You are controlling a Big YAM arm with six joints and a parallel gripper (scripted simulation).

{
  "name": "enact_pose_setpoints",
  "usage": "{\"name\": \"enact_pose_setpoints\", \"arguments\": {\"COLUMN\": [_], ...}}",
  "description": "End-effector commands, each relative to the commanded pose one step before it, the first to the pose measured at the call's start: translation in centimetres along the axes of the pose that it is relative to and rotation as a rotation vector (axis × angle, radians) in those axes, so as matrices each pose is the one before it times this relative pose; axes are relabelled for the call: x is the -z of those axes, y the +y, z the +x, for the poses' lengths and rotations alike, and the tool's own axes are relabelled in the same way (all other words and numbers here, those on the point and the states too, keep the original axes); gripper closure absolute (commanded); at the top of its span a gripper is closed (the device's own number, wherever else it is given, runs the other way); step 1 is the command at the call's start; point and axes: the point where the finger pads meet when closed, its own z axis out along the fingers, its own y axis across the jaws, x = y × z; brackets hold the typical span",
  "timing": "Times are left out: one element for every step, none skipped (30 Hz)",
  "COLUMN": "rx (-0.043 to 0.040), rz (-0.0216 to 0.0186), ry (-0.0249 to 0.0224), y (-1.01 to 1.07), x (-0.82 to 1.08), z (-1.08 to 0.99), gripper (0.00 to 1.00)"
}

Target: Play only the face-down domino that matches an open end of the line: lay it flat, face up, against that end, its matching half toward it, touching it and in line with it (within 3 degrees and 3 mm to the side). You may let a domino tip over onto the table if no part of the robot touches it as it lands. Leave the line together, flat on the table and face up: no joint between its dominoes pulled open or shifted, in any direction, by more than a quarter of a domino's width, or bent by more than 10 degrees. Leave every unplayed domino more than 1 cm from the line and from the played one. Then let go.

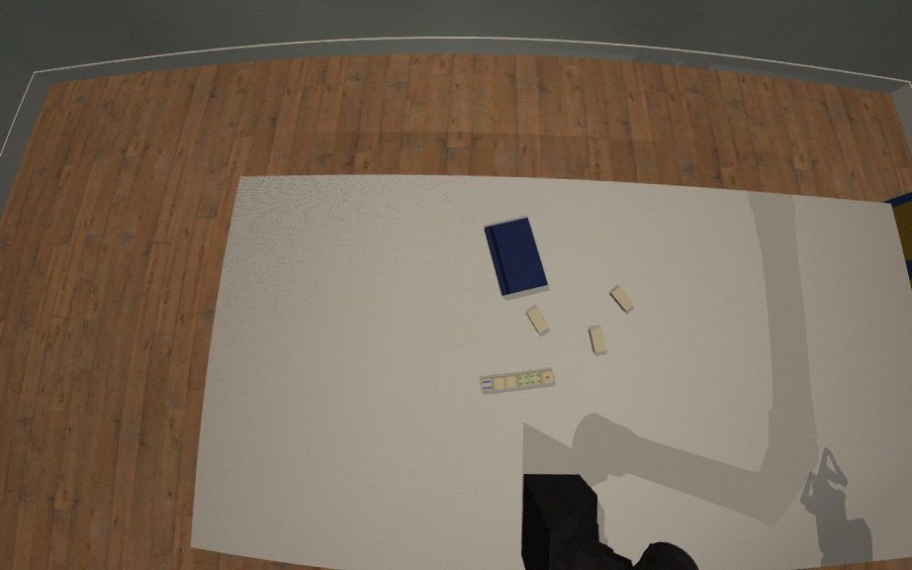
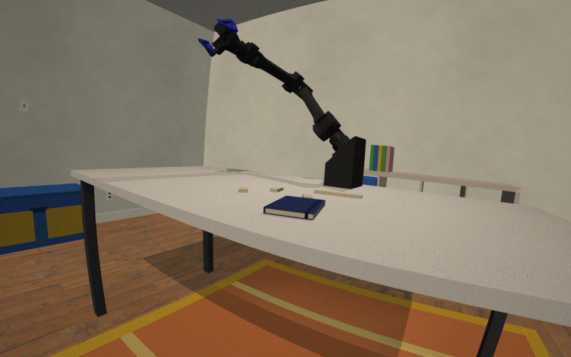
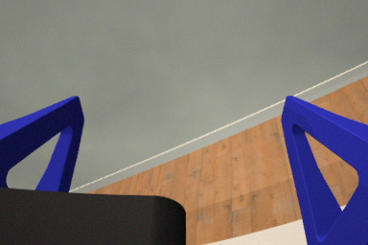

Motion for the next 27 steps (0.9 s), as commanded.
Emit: {"name": "enact_pose_setpoints", "arguments": {"rx": [-0.04078,-0.01777,-0.01777,-0.01777,-0.01777,-0.01777,-0.01777,-0.01777,0.0,0.0,0.0,0.0,0.0,0.0,0.0,0.03234,0.0,0.0,0.0,0.0,0.0,0.0,0.0,0.0,0.0,0.0,0.0], "rz": [-0.03202,-0.00908,-0.00908,-0.00908,-0.00908,-0.00908,-0.00908,-0.00908,0.0,0.0,0.0,0.0,0.0,0.0,0.0,0.00656,0.0,0.0,0.0,0.0,0.0,0.0,0.0,0.0,0.0,0.0,0.0], "ry": [-0.02674,-0.00744,-0.00744,-0.00744,-0.00744,-0.00744,-0.00744,-0.00744,0.0,0.0,0.0,0.0,0.0,0.0,0.0,0.02279,0.0,0.0,0.0,0.0,0.0,0.0,0.0,0.0,0.0,0.0,0.0], "y": [1.834,0.564,0.563,0.561,0.56,0.558,0.556,0.554,0.0,0.0,0.0,0.0,0.0,0.0,0.0,0.318,0.891,0.891,0.891,0.891,0.891,0.891,0.891,0.891,0.891,0.0,0.0], "x": [-0.025,-0.066,-0.071,-0.076,-0.081,-0.086,-0.09,-0.095,0.0,0.0,0.0,0.0,0.0,0.0,0.0,0.805,0.479,0.479,0.479,0.479,0.479,0.479,0.479,0.479,0.479,0.0,0.0], "z": [-0.396,0.014,0.024,0.035,0.045,0.056,0.066,0.077,0.0,0.0,0.0,0.0,0.0,0.0,0.0,0.898,0.734,0.734,0.734,0.734,0.734,0.734,0.734,0.734,0.734,0.0,0.0], "gripper": [0.0,0.0,0.0,0.0,0.0,0.0,0.0,0.0,0.0,0.0,0.0,0.0,0.0,0.0,0.0,0.0,0.0,0.0,0.0,0.0,0.0,0.0,0.0,0.0,0.0,0.0,0.0]}}
